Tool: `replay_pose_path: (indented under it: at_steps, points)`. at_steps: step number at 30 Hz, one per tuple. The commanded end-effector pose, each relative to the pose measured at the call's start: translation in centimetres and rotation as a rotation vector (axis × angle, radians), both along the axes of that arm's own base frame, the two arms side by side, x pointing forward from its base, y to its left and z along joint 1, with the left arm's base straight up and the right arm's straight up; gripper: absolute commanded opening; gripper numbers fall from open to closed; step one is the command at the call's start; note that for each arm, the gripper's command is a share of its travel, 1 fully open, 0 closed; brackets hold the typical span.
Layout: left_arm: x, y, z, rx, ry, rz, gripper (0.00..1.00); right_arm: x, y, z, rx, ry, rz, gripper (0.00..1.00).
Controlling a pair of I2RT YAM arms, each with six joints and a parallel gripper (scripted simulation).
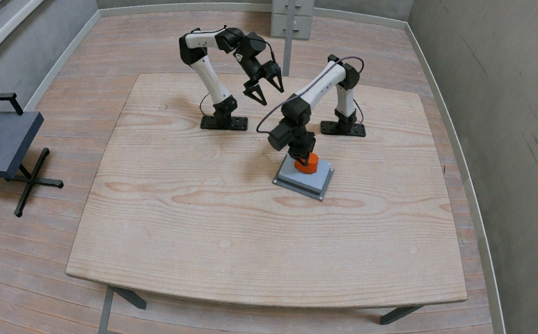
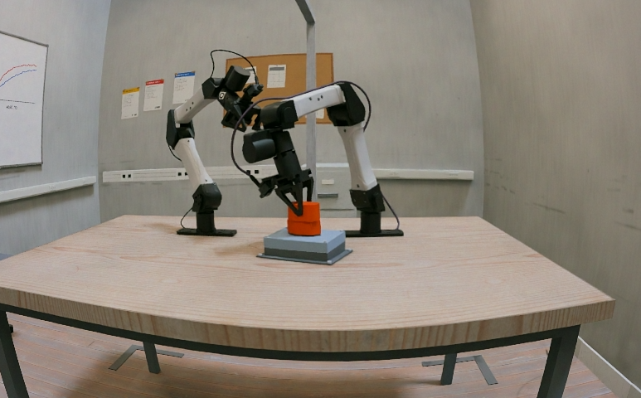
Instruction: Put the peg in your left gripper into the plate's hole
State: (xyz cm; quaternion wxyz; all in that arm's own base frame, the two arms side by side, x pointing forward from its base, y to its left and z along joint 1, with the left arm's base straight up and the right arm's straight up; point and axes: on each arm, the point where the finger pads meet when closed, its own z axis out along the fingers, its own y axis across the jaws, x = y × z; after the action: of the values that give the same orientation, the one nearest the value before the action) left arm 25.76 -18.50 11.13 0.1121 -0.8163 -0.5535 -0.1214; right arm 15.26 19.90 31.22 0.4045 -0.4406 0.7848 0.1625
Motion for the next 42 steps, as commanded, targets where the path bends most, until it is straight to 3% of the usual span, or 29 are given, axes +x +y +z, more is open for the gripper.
replay_pose_path:
  at_steps: [1,42]
  points:
    - [0.1,-0.1,-0.3,-0.005,-0.003,0.014,0.39,-0.1,-0.2,0.6,0.009,-0.005,-0.006,1.0]
    - [-0.1,-0.2,-2.6,-0.005,-0.004,0.008,0.39,-0.1,-0.2,0.6,0.009,-0.005,-0.006,1.0]
